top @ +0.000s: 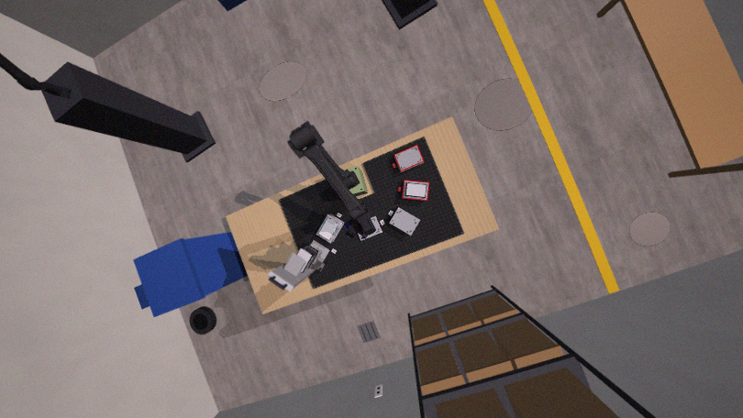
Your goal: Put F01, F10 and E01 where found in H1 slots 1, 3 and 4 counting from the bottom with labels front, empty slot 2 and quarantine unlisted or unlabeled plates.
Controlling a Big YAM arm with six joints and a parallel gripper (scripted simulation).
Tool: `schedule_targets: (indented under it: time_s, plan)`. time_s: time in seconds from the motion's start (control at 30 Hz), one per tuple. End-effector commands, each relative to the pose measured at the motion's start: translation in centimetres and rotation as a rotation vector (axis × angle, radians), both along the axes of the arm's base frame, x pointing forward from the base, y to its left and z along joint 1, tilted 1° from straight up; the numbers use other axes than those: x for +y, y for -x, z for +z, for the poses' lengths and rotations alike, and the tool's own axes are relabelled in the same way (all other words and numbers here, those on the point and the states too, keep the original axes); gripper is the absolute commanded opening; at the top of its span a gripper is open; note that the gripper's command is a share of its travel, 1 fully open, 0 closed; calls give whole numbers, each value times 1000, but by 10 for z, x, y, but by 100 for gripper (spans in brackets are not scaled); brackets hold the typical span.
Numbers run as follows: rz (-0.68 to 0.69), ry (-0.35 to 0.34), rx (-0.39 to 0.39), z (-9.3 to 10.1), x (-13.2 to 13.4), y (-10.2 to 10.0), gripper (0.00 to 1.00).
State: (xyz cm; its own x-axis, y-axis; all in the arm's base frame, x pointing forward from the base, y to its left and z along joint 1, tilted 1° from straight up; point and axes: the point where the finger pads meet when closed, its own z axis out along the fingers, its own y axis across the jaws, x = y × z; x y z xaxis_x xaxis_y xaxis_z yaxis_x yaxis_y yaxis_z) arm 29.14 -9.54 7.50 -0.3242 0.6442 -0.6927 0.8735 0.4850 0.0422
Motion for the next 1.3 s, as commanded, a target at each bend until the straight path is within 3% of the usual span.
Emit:
schedule_targets:
  time_s: [0.0,0.6,1.27]
  plan:
    - [17,23,-13,8,-14,0,100]
    - [18,33,-14,8,-66,15,100]
    - [18,44,-8,7,-120,46,100]
